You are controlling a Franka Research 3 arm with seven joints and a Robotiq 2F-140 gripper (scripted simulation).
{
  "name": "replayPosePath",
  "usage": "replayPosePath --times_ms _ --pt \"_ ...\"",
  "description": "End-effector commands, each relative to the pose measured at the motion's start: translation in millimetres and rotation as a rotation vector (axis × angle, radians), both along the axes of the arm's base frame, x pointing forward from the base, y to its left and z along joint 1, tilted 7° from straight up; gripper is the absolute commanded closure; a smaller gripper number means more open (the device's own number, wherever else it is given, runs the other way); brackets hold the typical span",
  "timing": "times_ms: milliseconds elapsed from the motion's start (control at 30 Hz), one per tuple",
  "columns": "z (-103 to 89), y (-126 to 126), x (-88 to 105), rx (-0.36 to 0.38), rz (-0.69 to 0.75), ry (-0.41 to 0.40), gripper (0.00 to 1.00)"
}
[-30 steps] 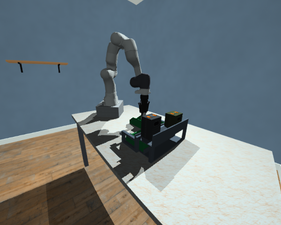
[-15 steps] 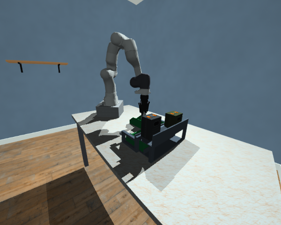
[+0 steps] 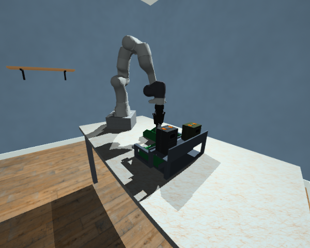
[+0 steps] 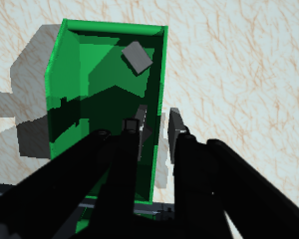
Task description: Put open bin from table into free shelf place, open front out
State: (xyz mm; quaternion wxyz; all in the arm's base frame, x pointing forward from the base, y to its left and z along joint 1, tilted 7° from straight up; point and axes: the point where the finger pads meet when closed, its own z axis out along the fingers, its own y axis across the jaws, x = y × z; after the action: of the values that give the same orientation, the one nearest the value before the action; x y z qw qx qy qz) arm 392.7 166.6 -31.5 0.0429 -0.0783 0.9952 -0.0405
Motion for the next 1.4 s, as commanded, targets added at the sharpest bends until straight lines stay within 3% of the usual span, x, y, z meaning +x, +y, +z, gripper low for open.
replayPosePath --times_ms 0,300,333,1367 --pt "0.0 0.7 1.5 0.001 0.004 -0.002 0.85" --pt "0.0 0.7 1.5 0.001 0.004 -0.002 0.85" --pt "0.0 0.7 1.5 0.001 0.004 -0.002 1.0" --pt "0.0 0.7 1.5 0.001 0.004 -0.002 1.0"
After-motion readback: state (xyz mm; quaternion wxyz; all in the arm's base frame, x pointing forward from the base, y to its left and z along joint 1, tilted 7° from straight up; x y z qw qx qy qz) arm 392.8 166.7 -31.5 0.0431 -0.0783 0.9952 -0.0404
